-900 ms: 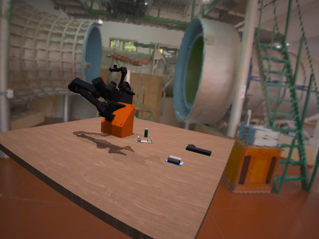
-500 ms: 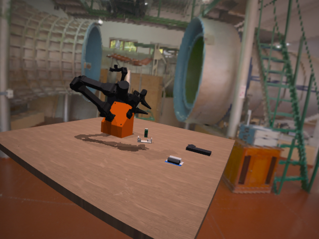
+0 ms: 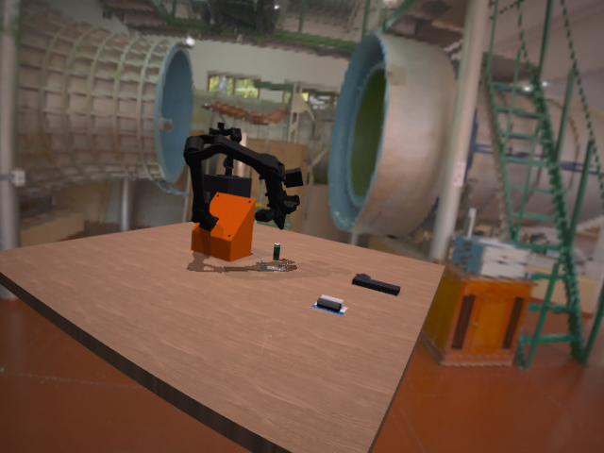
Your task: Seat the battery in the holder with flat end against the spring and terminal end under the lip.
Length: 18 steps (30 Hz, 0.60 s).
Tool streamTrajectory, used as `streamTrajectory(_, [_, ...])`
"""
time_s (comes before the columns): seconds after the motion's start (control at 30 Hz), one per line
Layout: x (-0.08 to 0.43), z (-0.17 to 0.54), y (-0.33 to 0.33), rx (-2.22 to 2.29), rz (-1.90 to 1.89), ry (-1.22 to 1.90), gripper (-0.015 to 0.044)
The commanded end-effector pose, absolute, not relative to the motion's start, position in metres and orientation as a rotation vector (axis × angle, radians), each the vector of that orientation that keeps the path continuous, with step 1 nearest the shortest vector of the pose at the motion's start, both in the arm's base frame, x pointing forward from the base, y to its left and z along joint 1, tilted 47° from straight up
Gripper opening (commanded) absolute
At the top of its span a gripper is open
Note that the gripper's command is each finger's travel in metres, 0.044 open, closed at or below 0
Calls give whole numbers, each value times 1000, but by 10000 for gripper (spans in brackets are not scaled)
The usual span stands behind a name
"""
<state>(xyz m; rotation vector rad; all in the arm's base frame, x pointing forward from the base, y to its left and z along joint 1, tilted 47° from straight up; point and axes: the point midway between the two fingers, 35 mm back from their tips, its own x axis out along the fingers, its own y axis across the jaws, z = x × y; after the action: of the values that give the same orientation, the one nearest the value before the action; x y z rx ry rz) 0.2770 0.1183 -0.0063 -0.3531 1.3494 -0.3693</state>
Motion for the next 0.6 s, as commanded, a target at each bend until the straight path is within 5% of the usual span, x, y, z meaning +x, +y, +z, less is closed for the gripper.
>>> streamTrajectory(0.0, [248, -29, 118, -608, -502, 1408, 0])
streamTrajectory(0.57, [246, -88, 60, -713, -549, 1408, 0])
